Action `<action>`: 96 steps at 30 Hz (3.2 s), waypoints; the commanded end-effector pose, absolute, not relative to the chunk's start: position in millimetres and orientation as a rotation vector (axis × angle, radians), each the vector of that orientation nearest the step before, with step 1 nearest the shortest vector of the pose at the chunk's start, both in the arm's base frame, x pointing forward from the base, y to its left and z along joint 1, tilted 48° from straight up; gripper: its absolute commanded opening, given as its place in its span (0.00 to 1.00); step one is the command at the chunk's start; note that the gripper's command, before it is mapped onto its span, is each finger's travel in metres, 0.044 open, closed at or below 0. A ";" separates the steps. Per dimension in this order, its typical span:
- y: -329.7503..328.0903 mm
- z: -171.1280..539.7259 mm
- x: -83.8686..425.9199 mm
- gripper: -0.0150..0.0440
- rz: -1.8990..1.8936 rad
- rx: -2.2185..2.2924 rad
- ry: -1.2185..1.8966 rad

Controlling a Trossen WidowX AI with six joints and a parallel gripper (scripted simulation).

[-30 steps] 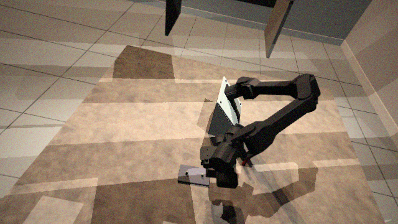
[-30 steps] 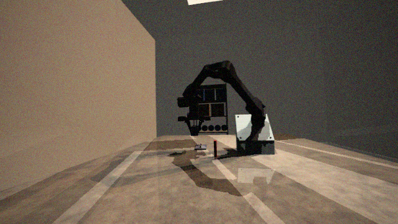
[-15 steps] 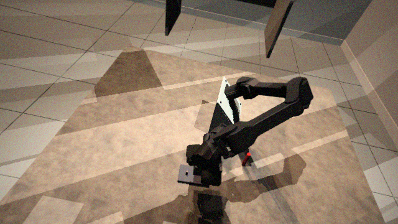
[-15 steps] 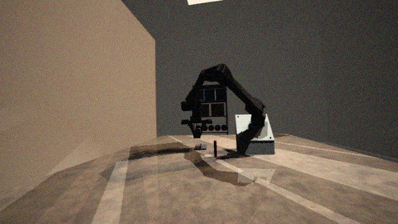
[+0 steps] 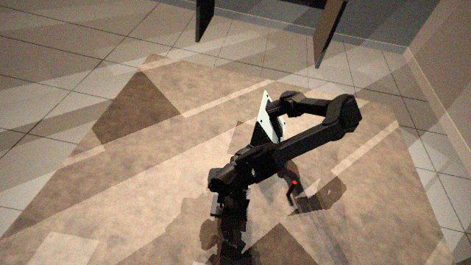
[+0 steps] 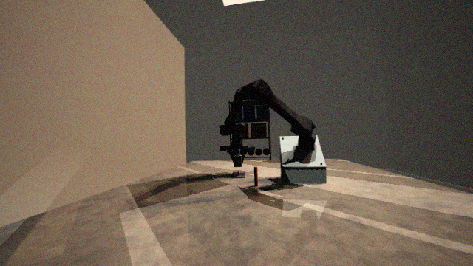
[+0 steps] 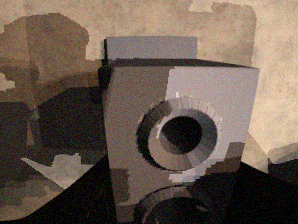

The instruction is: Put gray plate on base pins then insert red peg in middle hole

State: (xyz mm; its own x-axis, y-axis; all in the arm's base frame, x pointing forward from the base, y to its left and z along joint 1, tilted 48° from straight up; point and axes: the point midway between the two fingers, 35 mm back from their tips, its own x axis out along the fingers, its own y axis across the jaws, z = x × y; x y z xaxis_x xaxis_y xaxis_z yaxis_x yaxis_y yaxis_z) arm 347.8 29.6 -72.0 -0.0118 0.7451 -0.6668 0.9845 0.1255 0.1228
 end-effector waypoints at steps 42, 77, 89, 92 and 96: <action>51.2 -97.6 346.0 0.25 -0.514 1.668 1.809; 55.7 -100.5 347.2 1.00 -0.509 1.664 1.803; -35.1 -23.5 349.8 1.00 -0.519 1.664 1.805; -36.0 -24.5 350.2 1.00 -0.519 1.664 1.805; -24.5 -8.0 346.4 1.00 -0.490 1.640 1.803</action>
